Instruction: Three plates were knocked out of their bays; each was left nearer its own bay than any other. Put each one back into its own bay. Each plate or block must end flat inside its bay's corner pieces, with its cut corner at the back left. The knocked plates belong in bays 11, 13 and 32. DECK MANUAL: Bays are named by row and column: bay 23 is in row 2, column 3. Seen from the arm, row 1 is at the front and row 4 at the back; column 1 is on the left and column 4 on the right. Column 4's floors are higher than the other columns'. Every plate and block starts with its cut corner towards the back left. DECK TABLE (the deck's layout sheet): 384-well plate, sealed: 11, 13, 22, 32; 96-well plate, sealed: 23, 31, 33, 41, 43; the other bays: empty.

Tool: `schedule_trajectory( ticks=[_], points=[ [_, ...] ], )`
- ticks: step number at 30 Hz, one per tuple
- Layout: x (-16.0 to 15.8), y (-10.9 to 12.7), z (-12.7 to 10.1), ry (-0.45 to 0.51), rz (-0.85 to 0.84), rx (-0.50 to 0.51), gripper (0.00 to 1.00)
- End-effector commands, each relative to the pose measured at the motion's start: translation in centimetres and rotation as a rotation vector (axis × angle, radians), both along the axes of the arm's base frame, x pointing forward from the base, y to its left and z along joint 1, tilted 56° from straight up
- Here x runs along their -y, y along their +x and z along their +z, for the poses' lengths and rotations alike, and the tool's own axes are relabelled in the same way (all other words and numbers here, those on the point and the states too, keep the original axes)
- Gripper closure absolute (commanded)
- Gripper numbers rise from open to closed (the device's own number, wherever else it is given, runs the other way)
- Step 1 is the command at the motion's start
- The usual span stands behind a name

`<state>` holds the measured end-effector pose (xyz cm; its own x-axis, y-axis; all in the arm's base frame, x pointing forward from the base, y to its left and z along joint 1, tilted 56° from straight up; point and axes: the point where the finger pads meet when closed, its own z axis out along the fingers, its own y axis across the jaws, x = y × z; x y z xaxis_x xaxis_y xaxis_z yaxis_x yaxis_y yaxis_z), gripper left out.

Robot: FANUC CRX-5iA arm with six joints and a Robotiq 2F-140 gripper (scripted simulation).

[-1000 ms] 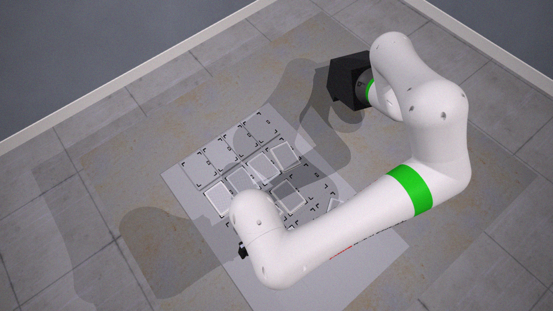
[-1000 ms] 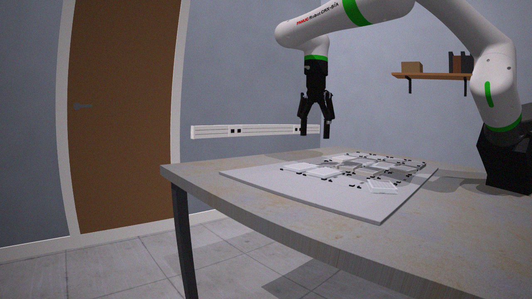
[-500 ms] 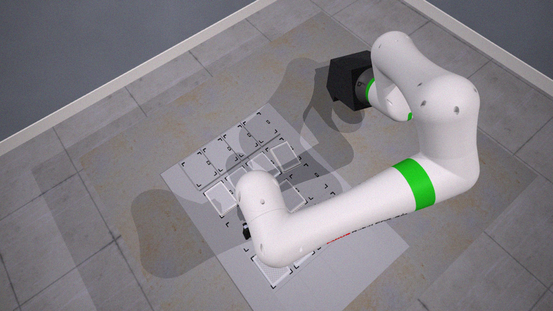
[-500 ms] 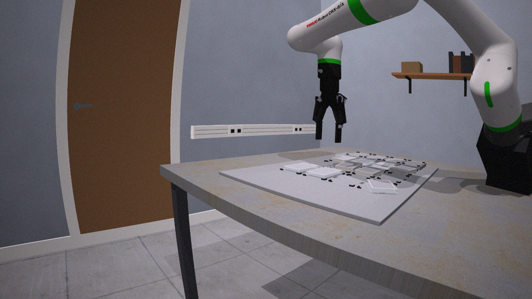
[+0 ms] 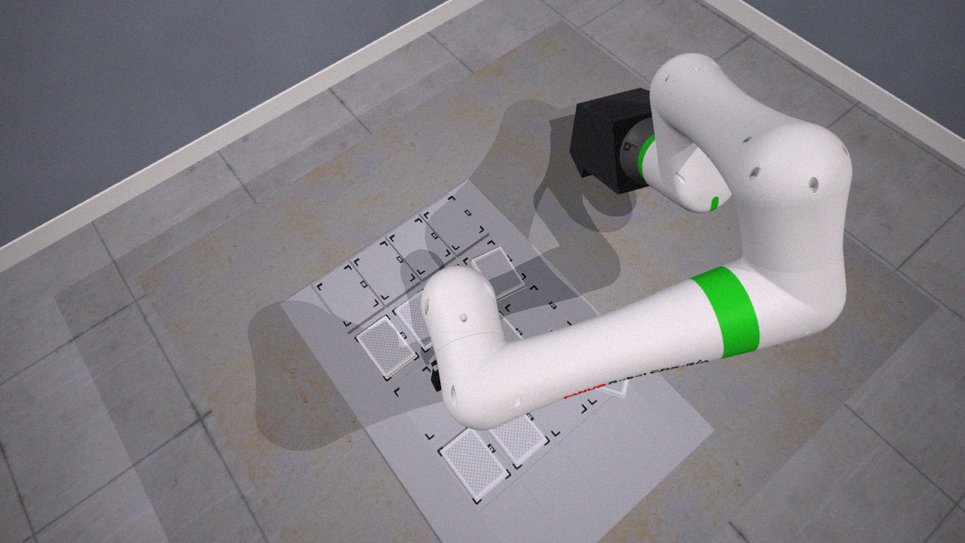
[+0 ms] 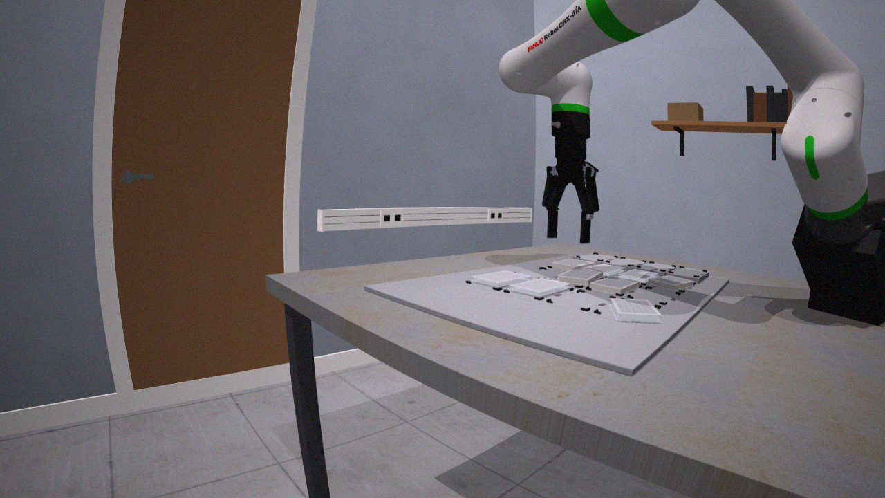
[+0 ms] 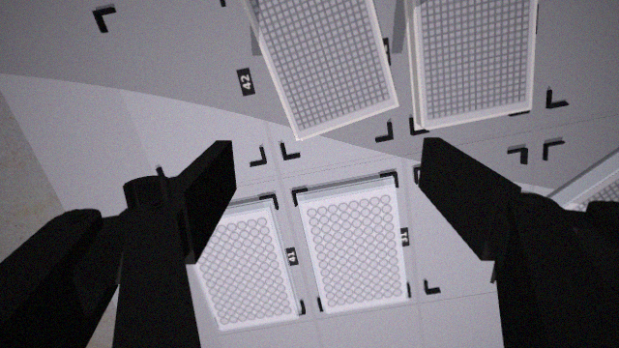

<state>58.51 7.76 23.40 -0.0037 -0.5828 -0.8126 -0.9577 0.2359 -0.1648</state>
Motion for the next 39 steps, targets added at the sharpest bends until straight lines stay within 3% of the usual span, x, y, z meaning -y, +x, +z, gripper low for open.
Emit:
schedule_trajectory(
  ticks=[1, 39],
  points=[
    [0.3, -0.6, -0.9, -0.001, -0.002, 0.002, 0.3],
    [2.5, -8.0, -12.2, 0.0, -0.001, 0.002, 0.3]
  ],
)
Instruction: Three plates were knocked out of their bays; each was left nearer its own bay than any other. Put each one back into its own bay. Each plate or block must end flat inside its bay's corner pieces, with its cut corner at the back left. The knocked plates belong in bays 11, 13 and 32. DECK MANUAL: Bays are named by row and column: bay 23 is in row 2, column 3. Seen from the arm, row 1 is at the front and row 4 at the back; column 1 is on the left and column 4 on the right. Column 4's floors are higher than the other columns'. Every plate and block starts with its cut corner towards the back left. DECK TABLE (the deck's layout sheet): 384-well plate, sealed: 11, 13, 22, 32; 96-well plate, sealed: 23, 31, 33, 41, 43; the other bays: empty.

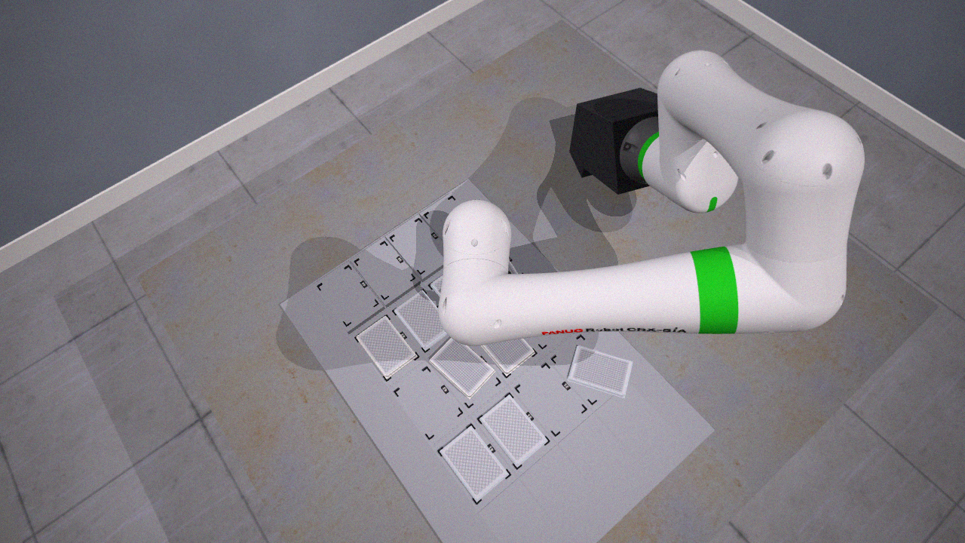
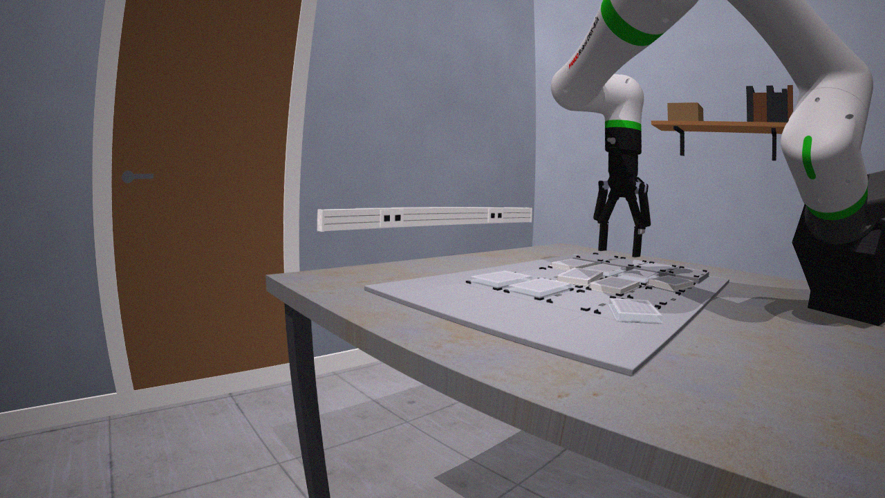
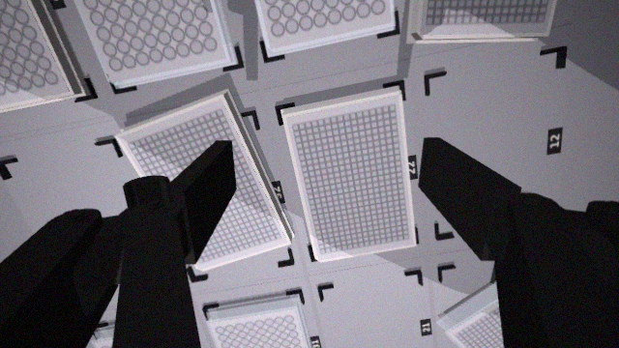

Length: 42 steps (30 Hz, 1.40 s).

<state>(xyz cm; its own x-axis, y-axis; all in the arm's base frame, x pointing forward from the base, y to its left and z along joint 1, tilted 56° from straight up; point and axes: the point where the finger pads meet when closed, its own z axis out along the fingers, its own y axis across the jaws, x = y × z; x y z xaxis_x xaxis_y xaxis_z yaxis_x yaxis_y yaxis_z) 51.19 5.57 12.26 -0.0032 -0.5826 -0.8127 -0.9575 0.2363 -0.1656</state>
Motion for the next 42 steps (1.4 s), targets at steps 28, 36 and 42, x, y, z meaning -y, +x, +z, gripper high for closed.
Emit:
schedule_trajectory(
  ticks=[28, 36, 42],
  points=[
    [1.9, -5.9, -8.9, -0.001, -0.001, 0.001, 0.3],
    [2.4, -7.6, -11.6, -0.001, -0.001, 0.001, 0.3],
    [2.7, -8.7, -13.3, -0.001, -0.001, 0.001, 0.3]
  ],
)
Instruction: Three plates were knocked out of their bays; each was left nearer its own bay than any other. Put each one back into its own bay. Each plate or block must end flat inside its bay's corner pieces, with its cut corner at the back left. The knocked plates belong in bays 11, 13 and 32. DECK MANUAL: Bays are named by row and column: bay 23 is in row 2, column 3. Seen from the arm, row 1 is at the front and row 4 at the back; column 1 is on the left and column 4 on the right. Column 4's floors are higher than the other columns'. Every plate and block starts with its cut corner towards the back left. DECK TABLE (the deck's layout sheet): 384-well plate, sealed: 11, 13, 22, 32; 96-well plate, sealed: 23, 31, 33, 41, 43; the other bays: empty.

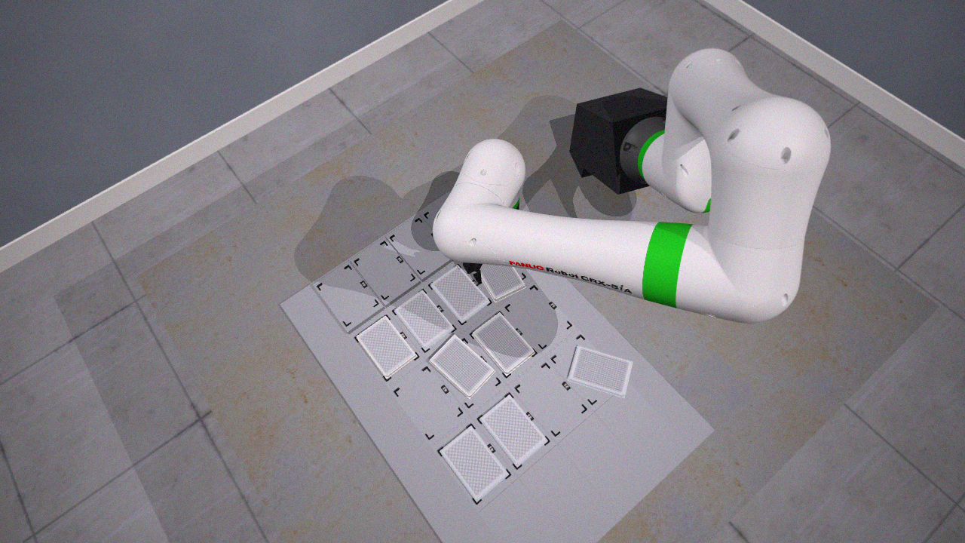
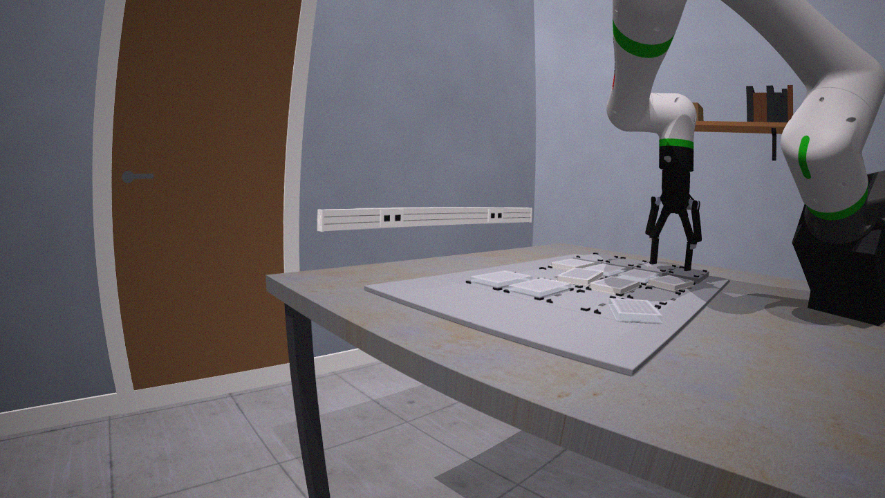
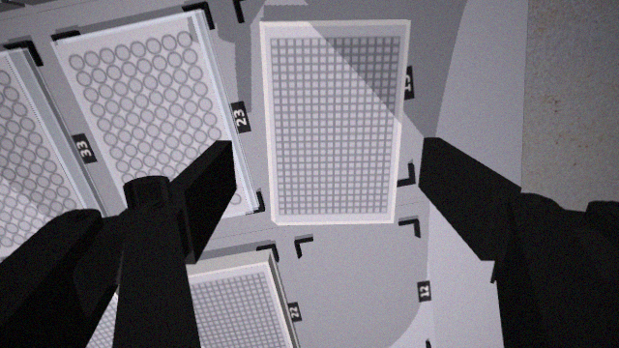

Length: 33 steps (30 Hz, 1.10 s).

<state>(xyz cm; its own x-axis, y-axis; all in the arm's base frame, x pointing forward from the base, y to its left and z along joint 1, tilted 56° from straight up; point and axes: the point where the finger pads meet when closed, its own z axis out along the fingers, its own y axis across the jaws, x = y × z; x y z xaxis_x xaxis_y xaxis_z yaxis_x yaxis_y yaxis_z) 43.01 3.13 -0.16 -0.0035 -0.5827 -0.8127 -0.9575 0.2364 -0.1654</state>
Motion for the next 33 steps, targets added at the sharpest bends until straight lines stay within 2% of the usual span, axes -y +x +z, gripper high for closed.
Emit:
schedule_trajectory(
  ticks=[1, 33],
  points=[
    [0.3, -0.5, -0.8, -0.001, -0.001, 0.001, 0.3],
    [-1.2, 0.1, -1.9, -0.001, -0.001, 0.002, 0.3]
  ],
)
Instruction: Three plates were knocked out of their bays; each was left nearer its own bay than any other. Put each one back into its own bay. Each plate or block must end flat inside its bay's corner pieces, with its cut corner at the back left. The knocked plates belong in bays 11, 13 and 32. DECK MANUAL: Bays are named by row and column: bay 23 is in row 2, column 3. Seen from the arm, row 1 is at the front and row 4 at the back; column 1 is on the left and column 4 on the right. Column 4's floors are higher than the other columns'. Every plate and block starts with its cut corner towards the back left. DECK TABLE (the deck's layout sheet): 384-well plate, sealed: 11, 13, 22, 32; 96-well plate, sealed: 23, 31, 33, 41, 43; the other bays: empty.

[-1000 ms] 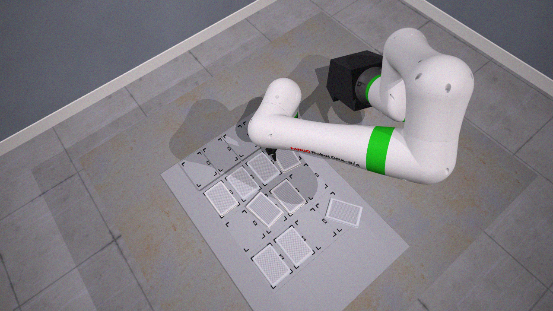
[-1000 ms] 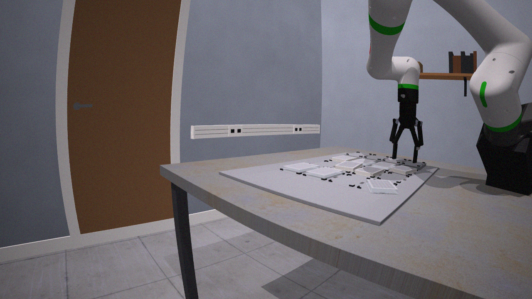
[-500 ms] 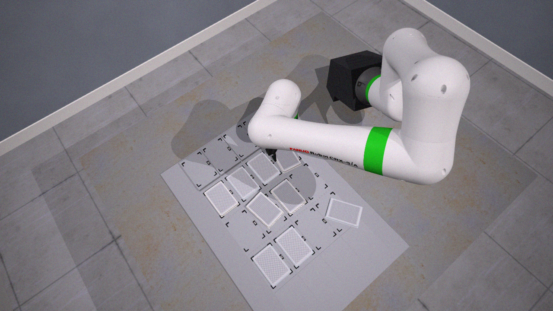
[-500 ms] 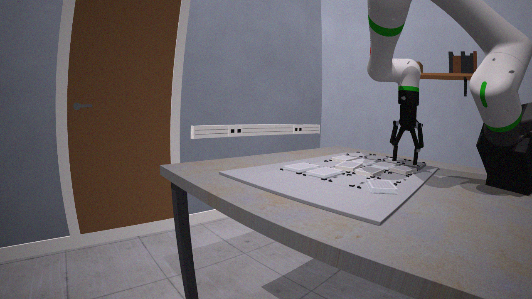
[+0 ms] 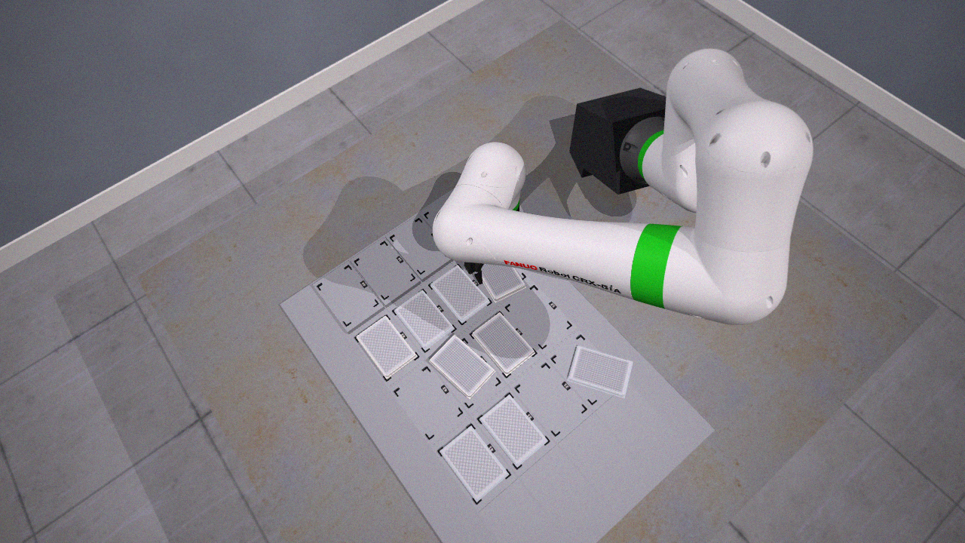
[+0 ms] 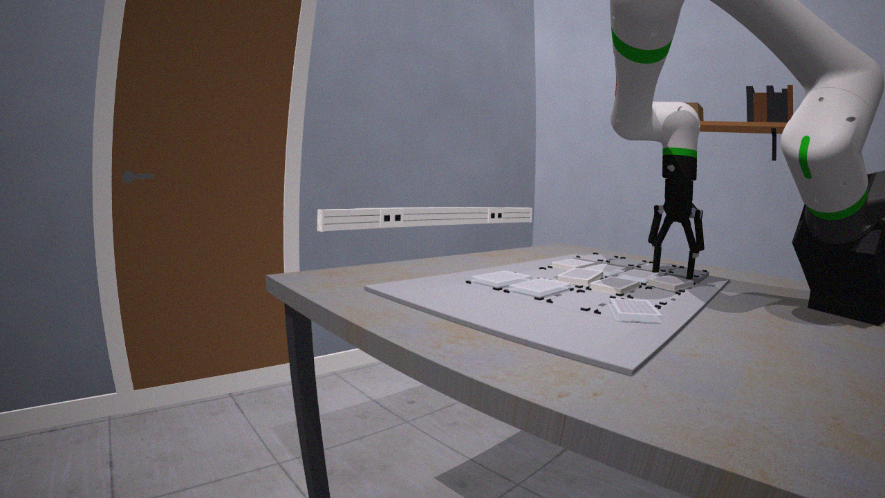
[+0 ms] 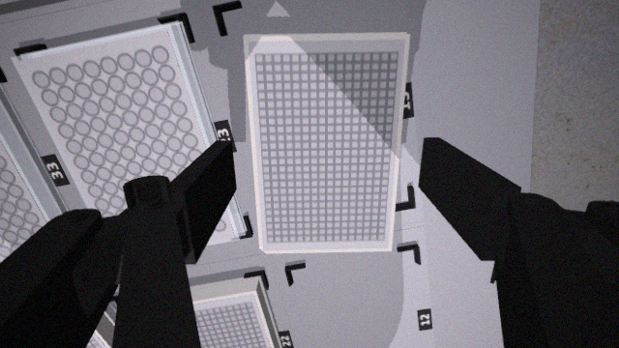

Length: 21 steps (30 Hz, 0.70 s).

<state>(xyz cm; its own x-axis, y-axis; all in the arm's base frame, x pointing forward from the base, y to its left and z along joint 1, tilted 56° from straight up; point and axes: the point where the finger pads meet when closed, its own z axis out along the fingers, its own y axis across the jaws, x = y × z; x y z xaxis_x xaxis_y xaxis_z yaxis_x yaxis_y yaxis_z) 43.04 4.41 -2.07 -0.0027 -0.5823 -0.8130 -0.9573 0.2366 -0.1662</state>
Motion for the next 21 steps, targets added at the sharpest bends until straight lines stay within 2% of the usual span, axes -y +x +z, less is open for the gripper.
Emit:
schedule_trajectory(
  ticks=[1, 21],
  points=[
    [0.07, 0.02, 0.0, -0.001, -0.001, 0.0, 0.3],
    [-0.66, 0.29, -0.52, -0.001, -0.001, 0.001, 0.3]
  ],
)
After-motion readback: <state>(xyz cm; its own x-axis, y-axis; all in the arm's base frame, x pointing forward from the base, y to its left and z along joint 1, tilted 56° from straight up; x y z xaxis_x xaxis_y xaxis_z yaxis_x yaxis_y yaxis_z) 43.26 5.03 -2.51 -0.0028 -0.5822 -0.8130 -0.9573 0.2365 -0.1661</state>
